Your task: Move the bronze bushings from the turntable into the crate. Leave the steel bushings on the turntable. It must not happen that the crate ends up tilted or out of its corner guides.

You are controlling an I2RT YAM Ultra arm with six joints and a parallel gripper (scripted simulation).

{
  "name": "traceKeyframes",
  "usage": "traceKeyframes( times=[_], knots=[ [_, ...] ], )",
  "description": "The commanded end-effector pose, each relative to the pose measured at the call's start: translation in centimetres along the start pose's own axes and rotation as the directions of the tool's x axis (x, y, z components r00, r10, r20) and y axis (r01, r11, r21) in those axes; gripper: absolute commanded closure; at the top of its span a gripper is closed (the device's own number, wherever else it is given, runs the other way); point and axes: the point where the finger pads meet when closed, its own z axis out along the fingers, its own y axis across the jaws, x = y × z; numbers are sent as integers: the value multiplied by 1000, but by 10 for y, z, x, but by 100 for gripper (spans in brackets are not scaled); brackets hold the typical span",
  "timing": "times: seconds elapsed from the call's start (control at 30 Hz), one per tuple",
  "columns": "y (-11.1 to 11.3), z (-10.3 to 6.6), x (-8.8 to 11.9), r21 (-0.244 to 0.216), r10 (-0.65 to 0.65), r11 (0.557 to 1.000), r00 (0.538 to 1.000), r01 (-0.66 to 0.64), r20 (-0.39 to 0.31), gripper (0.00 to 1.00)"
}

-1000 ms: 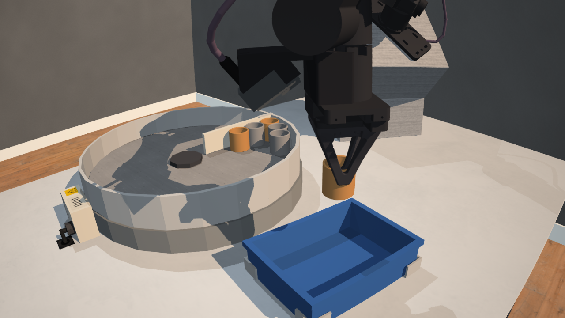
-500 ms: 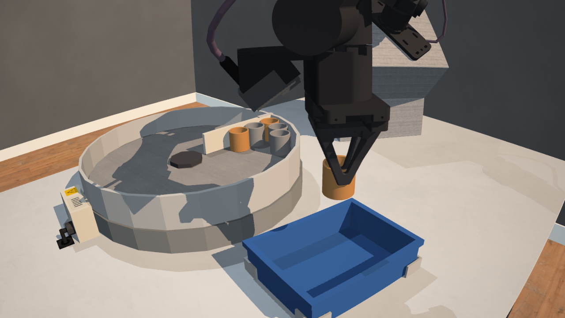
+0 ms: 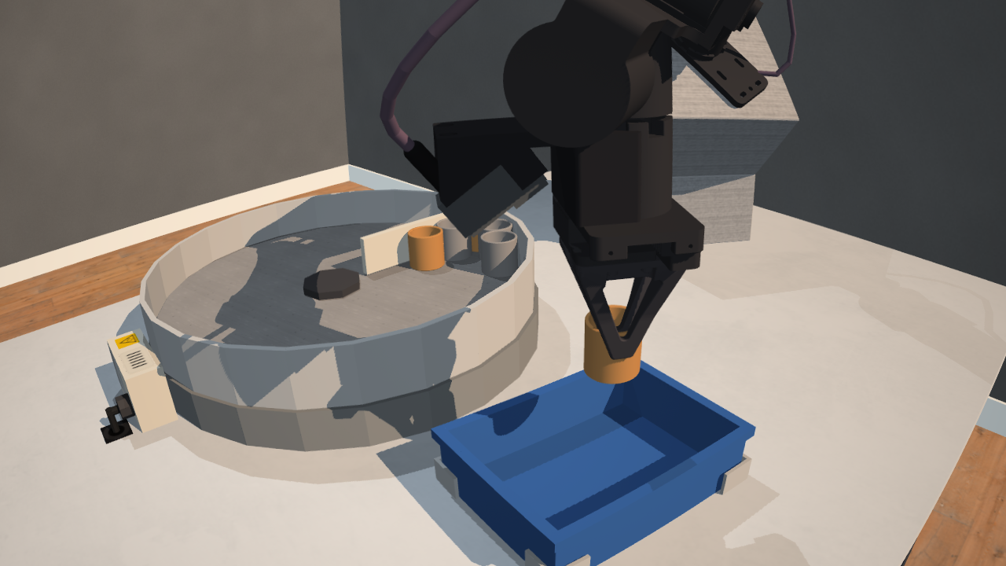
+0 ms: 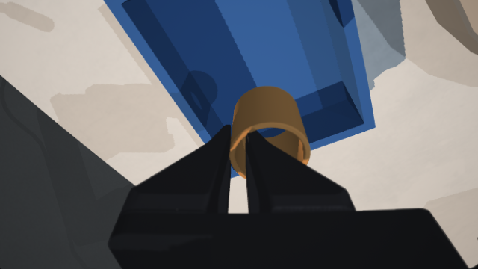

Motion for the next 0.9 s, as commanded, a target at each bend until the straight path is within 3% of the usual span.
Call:
traceKeyframes(
  times=[0.0, 0.17, 0.23, 0.3, 0.87],
  knots=[
    [-8, 28, -7, 13, 20, 1000, 1000, -20, 17, 100],
    [3, 44, -10, -9, 7, 1000, 1000, -6, 28, 100],
    [1, 42, -19, -13, 19, 1000, 999, -19, 44, 100],
    [13, 29, -17, -41, 3, 999, 998, 0, 59, 100],
    [10, 30, -16, -34, 4, 999, 998, -3, 55, 100]
  ],
)
